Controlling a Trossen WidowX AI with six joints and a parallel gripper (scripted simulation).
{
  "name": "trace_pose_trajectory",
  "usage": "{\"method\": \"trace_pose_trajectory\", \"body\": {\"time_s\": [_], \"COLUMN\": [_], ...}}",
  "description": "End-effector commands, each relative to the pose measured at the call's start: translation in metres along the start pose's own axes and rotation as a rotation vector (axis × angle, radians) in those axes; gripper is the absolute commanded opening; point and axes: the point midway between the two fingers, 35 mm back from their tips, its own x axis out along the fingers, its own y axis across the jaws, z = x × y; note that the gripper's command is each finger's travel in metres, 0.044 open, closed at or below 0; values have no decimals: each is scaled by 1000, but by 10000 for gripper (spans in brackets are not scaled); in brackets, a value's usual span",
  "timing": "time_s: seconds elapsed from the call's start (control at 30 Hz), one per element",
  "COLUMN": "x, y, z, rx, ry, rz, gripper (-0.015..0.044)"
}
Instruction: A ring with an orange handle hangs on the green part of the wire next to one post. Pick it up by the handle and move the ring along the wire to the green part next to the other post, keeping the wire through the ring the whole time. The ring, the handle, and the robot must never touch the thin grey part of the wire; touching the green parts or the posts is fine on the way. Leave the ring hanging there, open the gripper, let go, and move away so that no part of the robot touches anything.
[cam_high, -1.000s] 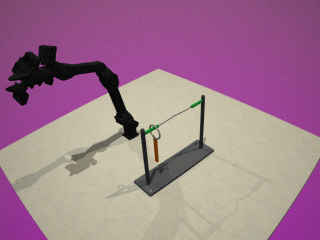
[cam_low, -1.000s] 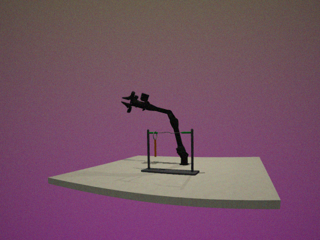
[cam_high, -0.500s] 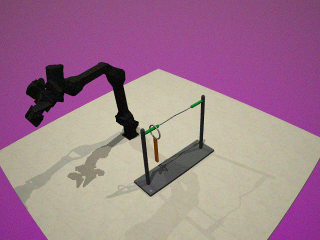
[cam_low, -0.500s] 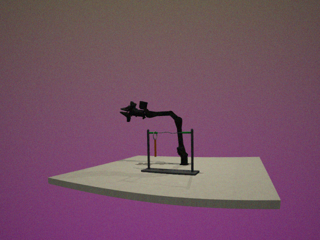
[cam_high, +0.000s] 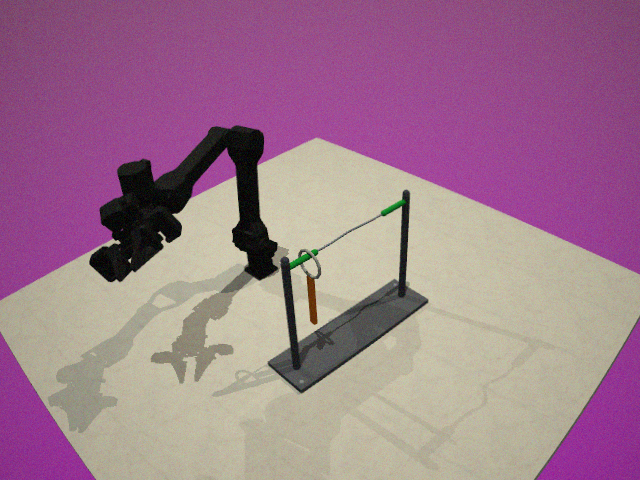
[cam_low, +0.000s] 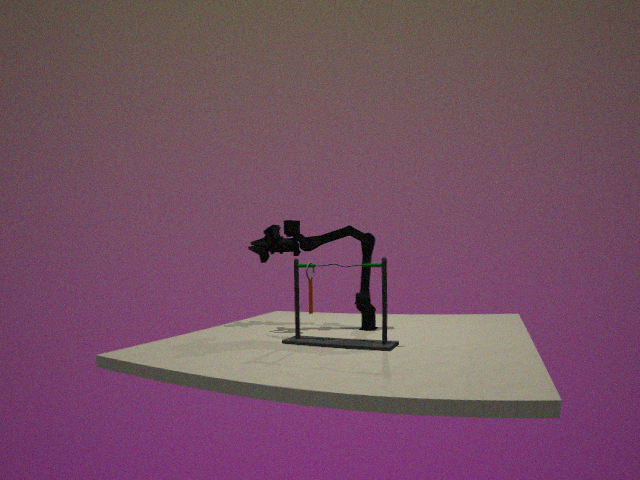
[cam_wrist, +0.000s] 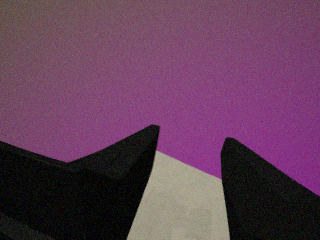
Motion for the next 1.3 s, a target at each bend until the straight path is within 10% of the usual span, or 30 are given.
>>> {"method": "trace_pose_trajectory", "body": {"time_s": [0.0, 1.27], "x": [-8, -167], "y": [4, 69], "z": [-34, -342], "rx": [-51, -519], "ry": [58, 362], "rz": [33, 594], "gripper": [160, 160]}}
